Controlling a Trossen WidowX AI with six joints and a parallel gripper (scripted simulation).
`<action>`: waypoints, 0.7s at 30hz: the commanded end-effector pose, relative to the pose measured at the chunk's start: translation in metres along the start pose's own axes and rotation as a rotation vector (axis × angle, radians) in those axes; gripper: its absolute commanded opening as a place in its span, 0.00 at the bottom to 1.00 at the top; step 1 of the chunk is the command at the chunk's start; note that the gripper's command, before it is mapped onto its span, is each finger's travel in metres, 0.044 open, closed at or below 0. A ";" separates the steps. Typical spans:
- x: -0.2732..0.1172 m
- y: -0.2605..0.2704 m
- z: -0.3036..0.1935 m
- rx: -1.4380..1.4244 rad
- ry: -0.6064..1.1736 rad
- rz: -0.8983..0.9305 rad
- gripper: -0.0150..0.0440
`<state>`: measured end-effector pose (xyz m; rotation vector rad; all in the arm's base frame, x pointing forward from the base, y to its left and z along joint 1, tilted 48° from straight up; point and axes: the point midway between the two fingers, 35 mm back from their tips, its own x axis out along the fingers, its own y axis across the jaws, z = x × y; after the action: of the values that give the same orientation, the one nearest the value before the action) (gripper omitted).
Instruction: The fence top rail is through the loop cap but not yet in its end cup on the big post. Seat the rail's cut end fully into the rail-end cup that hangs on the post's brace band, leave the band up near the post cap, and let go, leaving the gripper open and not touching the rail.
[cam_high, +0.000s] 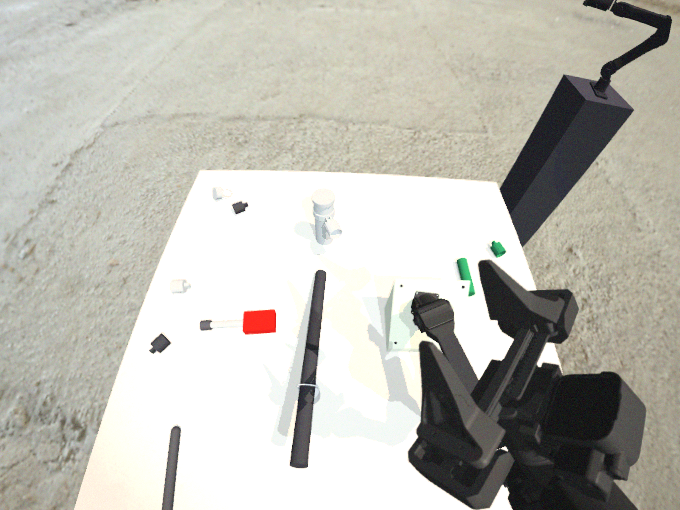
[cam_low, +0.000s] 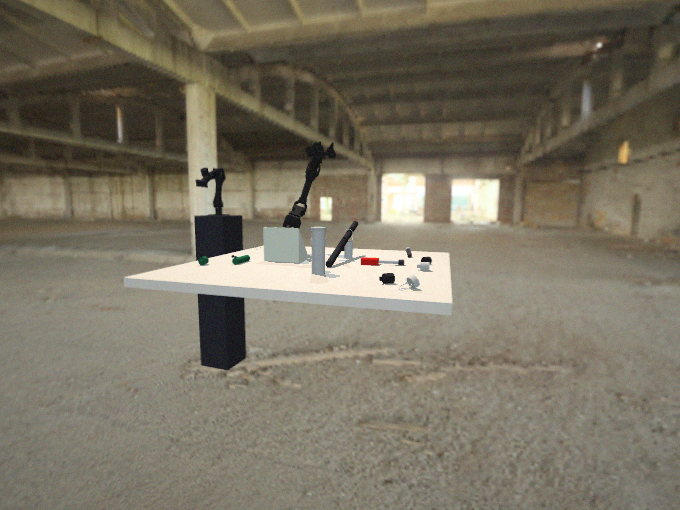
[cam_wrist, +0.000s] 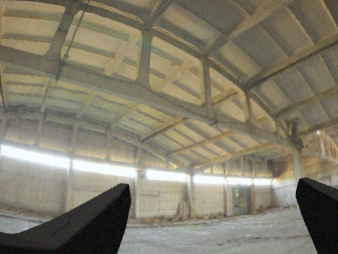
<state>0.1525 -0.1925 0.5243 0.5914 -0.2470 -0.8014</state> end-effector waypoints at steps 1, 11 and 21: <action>0.001 0.000 -0.001 -0.002 0.004 0.000 0.98; 0.075 -0.040 -0.097 -0.157 0.378 -0.005 1.00; 0.117 -0.091 -0.249 -0.294 0.900 0.125 1.00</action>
<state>0.2683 -0.2358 0.3130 0.5847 0.5142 -0.4877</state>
